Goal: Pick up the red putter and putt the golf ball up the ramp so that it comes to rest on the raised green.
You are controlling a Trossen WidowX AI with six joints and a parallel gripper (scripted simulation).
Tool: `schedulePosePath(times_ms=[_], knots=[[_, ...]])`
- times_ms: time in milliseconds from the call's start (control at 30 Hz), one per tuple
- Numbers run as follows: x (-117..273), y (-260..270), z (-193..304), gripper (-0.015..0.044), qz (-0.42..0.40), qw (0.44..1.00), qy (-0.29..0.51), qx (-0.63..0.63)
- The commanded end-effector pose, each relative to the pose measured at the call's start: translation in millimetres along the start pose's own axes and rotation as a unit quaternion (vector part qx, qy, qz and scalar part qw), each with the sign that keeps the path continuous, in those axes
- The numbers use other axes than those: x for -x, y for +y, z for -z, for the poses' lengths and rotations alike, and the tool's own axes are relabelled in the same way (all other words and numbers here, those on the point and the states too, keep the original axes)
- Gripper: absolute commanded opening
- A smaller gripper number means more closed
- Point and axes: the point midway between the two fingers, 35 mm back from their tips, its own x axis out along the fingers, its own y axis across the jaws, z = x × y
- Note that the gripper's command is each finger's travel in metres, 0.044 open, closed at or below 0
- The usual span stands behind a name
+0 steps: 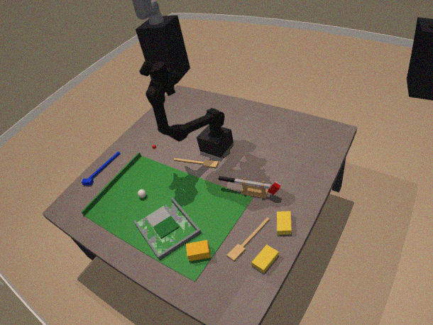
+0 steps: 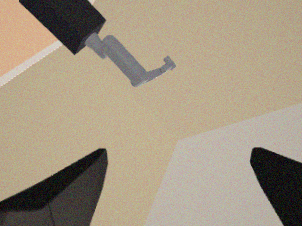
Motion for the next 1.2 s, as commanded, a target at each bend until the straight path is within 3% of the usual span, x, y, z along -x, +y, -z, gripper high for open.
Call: schedulePosePath(times_ms=[0,300,467,633,867,1167], knots=[[-0.8,1.0,1.8,0.0426,-0.002,1.0,0.001,-0.004],[-53.7,73.0,88.0,0.044,-0.138,0.973,0.104,-0.156],[-62.4,107.6,120.8,0.044,-0.188,0.946,0.164,-0.208],[-56.4,173.4,173.4,0.044,-0.263,0.884,0.26,-0.287],[-1.0,263.1,228.4,0.044,-0.34,0.757,0.405,-0.384],[127.1,348.6,243.5,0.044,-0.377,0.541,0.58,-0.479]])
